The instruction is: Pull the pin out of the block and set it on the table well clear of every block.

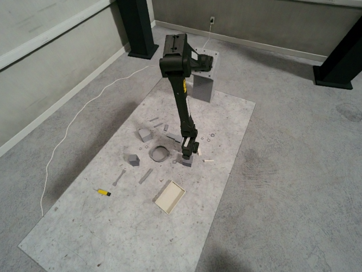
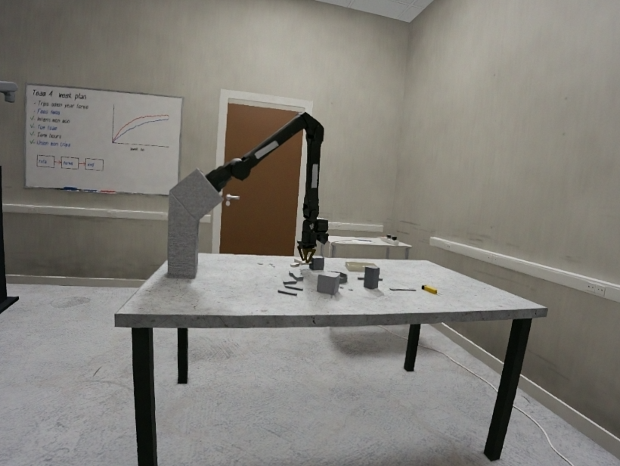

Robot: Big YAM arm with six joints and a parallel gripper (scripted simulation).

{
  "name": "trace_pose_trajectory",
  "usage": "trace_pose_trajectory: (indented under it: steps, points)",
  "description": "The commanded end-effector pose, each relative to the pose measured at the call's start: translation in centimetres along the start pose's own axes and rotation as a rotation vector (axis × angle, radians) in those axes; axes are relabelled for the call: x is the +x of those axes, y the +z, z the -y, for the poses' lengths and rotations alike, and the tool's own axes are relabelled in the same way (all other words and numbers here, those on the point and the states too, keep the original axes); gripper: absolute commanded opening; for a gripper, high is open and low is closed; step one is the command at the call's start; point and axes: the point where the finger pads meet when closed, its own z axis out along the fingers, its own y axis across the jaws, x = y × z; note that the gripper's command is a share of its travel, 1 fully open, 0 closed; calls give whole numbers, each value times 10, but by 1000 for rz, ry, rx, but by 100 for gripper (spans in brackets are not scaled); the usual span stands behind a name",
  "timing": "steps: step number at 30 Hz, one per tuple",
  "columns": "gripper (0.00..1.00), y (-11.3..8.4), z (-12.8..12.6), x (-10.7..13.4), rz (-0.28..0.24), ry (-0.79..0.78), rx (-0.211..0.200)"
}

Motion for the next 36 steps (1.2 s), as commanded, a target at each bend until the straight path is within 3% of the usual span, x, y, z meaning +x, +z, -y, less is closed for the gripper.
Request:
trace_pose_trajectory:
  steps: [1, 36]
  points:
    - [51, 5, 4, -6, 9, -5, 4]
    - [51, 18, 4, -6, 11, -6, 3]
